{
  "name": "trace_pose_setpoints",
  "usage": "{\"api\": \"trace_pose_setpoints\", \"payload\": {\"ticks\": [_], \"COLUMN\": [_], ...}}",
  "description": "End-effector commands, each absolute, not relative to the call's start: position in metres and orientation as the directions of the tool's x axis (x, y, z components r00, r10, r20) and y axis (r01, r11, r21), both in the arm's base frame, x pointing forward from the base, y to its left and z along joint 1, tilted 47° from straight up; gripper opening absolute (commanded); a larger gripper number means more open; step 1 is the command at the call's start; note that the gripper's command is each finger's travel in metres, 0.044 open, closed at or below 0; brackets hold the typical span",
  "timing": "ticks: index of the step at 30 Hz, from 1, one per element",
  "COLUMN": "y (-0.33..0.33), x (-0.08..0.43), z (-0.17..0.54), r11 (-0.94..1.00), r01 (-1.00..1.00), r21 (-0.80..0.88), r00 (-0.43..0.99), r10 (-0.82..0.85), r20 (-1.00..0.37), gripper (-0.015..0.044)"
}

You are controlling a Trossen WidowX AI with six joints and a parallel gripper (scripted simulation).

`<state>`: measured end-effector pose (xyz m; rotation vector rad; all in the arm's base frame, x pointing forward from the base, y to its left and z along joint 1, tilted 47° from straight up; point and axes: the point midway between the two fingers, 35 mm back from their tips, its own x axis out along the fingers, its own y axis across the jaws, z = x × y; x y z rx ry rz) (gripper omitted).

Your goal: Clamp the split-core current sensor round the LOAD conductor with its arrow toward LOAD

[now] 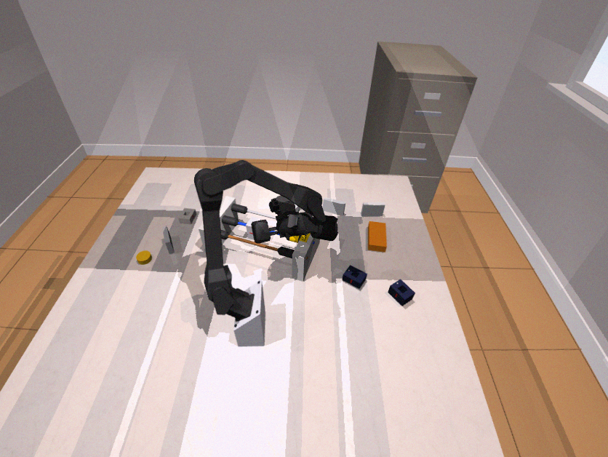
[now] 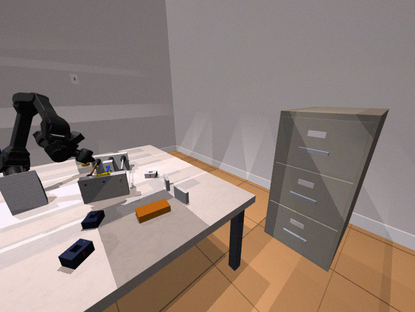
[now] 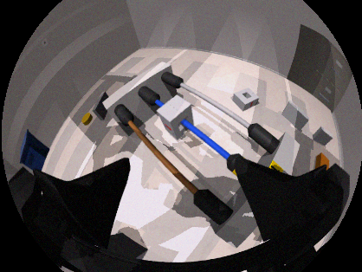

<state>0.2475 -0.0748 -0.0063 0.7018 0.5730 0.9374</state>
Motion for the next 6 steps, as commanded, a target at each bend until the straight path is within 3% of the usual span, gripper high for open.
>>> {"api": "trace_pose_setpoints", "payload": {"ticks": [1,5,6], "y": [-0.0749,-0.0703,-0.072], "x": [0.248,0.258,0.2493], "z": [-0.0064,-0.0038,-0.0061], "r11": [0.401,0.324,0.363], "r01": [-0.511,-0.319,-0.439], "r21": [0.76,0.891,0.822], "r00": [0.47,0.386,0.444], "r10": [0.871,0.903,0.883], "r20": [-0.144,-0.19,-0.153], "gripper": [0.044,0.044,0.044]}}
